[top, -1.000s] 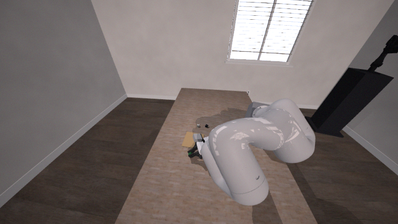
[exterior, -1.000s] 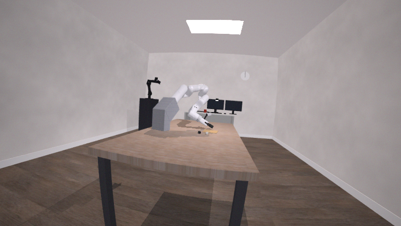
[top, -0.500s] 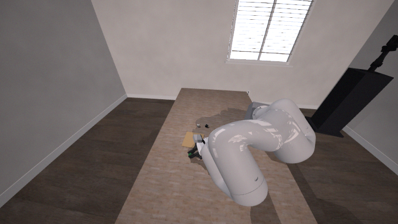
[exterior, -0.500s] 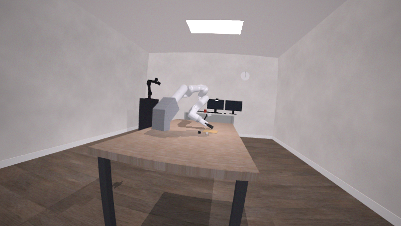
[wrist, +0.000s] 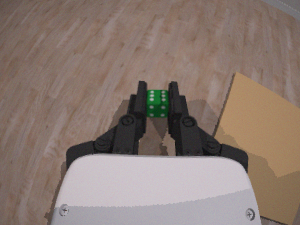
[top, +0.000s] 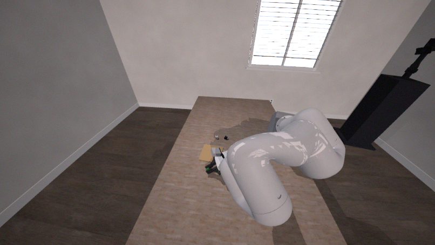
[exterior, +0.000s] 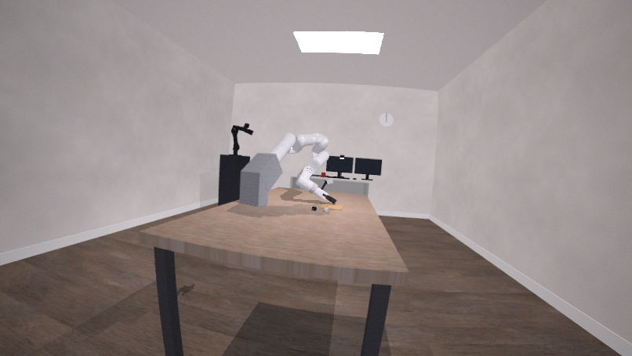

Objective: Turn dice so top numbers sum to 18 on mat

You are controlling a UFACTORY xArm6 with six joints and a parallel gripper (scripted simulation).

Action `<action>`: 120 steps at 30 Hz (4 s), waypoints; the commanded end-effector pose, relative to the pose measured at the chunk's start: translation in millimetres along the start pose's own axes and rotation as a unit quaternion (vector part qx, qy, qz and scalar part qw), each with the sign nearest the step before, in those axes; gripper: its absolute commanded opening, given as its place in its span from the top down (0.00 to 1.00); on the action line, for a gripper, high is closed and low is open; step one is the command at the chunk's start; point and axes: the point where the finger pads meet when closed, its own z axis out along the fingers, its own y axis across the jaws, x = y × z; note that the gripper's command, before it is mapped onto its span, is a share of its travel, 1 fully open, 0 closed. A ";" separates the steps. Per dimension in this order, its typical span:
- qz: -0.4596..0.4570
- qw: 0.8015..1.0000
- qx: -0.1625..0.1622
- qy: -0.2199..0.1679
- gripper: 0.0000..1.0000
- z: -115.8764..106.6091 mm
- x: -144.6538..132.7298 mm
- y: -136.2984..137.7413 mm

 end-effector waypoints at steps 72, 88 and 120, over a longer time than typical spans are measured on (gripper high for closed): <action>0.000 1.000 0.000 0.000 0.64 -0.2 0.4 0.2; 0.000 1.000 0.000 0.000 0.64 -0.2 0.4 0.2; 0.000 1.000 0.000 0.000 0.64 -52.2 4.3 0.2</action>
